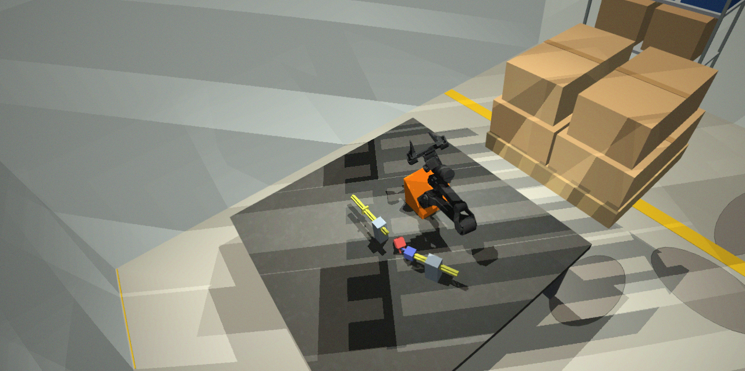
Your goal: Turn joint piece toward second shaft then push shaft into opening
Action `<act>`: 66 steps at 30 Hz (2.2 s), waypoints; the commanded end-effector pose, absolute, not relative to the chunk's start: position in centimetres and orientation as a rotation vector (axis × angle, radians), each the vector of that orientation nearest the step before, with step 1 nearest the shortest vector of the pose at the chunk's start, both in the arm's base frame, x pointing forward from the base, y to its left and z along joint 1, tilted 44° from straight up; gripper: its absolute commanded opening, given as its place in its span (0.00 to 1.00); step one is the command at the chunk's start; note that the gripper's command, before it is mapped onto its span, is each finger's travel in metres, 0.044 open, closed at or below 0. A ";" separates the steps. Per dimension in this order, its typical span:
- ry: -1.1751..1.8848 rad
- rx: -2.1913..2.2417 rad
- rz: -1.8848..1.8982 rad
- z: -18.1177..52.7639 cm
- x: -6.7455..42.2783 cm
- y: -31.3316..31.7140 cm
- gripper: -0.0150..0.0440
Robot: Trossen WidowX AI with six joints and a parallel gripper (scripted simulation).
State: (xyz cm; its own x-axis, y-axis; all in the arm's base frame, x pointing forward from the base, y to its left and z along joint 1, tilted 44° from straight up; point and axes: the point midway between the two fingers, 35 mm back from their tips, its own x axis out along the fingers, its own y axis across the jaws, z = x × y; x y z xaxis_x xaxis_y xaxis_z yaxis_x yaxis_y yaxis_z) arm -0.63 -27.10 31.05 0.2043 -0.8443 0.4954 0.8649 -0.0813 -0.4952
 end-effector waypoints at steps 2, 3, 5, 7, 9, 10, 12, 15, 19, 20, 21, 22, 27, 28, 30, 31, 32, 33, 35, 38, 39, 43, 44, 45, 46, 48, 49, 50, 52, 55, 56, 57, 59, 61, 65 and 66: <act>-0.031 -0.850 -1.417 31.1 -0.6 -27.1 1.00; -0.029 -0.845 -1.415 31.0 -0.6 -27.2 1.00; -0.019 -0.806 -1.396 30.8 -0.2 -28.0 1.00; -0.001 -0.748 -1.366 30.4 0.6 -29.1 1.00; 0.018 -0.692 -1.334 29.9 1.4 -30.1 1.00; 0.028 -0.664 -1.318 29.7 1.8 -30.6 1.00; 0.050 -0.609 -1.285 29.2 2.7 -31.4 1.00; 0.085 -0.530 -1.233 28.4 4.3 -32.6 1.00; 0.138 -0.430 -1.158 27.2 6.5 -33.7 1.00; 0.153 -0.406 -1.139 26.9 7.1 -33.9 1.00; 0.167 -0.383 -1.119 26.6 7.7 -34.1 1.00; 0.182 -0.360 -1.099 26.3 8.3 -34.2 1.00; 0.262 -0.251 -0.997 24.8 11.3 -34.6 1.00; 0.279 -0.230 -0.976 24.5 12.0 -34.5 1.00; 0.314 -0.190 -0.934 23.9 13.2 -34.4 1.00; 0.332 -0.170 -0.912 23.6 13.8 -34.3 1.00; 0.351 -0.151 -0.891 23.3 14.4 -34.2 1.00; 0.369 -0.132 -0.869 23.0 15.0 -34.0 1.00; 0.407 -0.096 -0.826 22.4 16.1 -33.6 1.00; 0.466 -0.044 -0.759 21.5 17.8 -32.8 1.00; 0.486 -0.028 -0.737 21.3 18.4 -32.4 1.00; 0.570 0.033 -0.647 20.3 20.4 -30.9 1.00; 0.592 0.048 -0.624 20.0 20.9 -30.4 1.00; 0.613 0.062 -0.601 19.8 21.3 -30.0 1.00; 0.635 0.075 -0.578 19.6 21.7 -29.5 1.00; 0.680 0.101 -0.532 19.2 22.6 -28.4 1.00; 0.703 0.113 -0.509 19.0 22.9 -27.9 1.00; 0.726 0.125 -0.486 18.8 23.3 -27.3 1.00; 0.773 0.148 -0.440 18.5 23.9 -26.2 1.00; 0.844 0.178 -0.371 18.1 24.8 -24.3 1.00; 0.868 0.188 -0.348 18.0 25.0 -23.7 1.00; 0.893 0.197 -0.324 17.9 25.2 -23.0 1.00; 0.942 0.214 -0.278 17.8 25.5 -21.7 1.00; 0.993 0.229 -0.232 17.7 25.8 -20.3 1.00; 1.096 0.254 -0.141 17.7 26.0 -17.5 1.00; 1.122 0.259 -0.118 17.7 26.0 -16.8 1.00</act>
State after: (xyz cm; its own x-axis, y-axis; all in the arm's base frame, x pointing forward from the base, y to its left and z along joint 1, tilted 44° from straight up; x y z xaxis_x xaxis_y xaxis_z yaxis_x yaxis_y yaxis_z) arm 25.82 -18.49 17.42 0.4840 -0.0221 -0.8748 0.2641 0.9568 0.1219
